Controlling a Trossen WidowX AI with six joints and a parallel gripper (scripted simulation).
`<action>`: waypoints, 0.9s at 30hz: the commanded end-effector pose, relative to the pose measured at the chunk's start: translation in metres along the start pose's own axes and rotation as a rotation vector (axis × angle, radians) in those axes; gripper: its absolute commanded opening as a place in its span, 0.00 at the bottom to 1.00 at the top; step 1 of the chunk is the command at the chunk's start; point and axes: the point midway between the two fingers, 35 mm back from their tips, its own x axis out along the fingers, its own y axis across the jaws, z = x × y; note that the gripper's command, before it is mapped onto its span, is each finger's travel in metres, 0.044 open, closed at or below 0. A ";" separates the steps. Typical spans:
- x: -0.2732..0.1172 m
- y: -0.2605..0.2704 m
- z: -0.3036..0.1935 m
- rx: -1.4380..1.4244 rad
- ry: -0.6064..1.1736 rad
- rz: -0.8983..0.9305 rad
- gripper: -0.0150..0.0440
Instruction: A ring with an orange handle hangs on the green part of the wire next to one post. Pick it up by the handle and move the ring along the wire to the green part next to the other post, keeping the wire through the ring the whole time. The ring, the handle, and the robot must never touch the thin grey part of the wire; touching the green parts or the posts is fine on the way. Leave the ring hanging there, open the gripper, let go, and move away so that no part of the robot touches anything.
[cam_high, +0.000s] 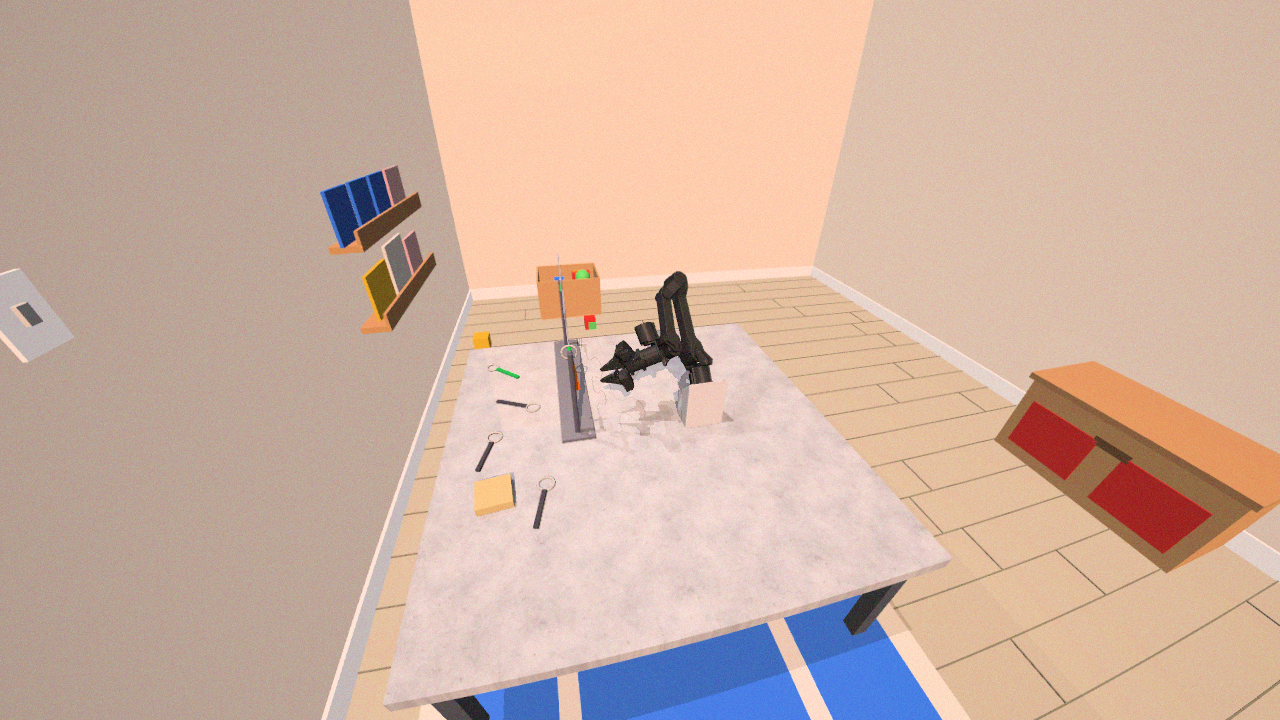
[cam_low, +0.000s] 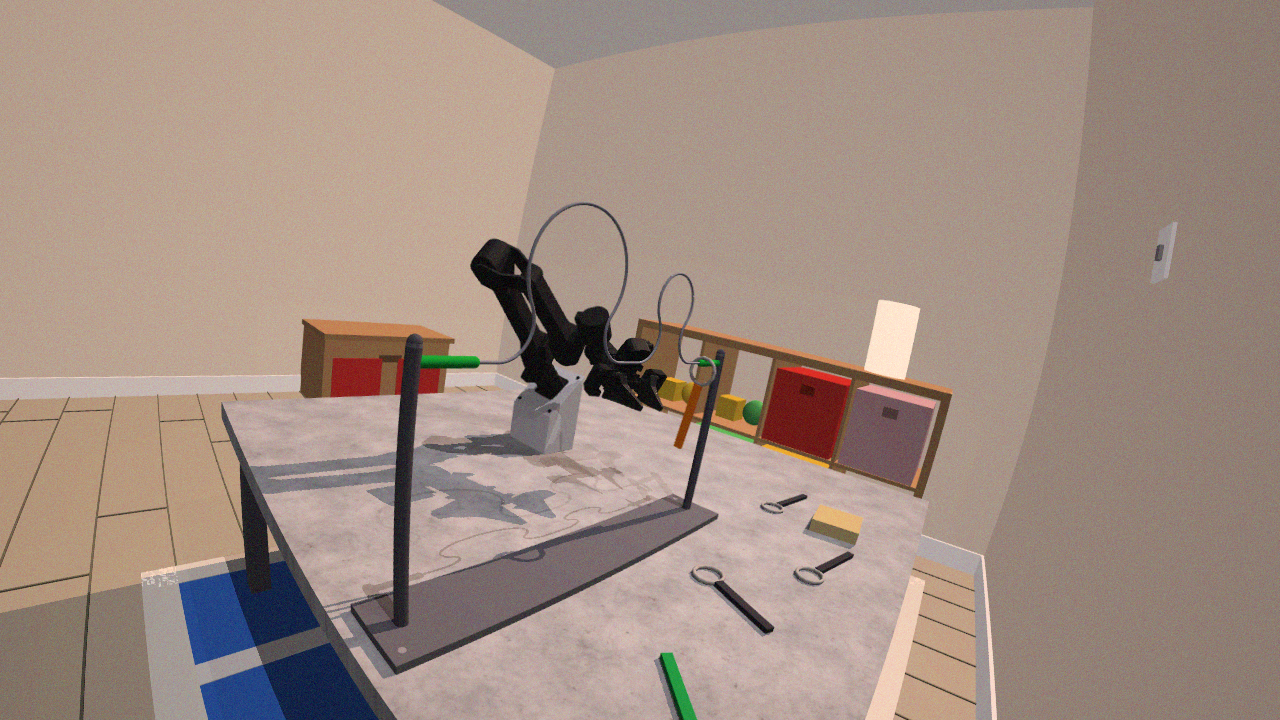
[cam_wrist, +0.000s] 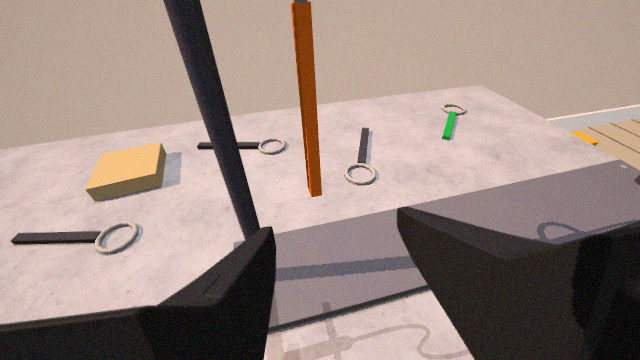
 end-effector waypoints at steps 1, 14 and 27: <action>-0.020 0.000 -0.008 -0.006 0.007 0.002 0.88; -0.020 0.000 -0.008 -0.006 0.007 0.002 1.00; -0.020 0.000 -0.008 -0.006 0.007 0.002 1.00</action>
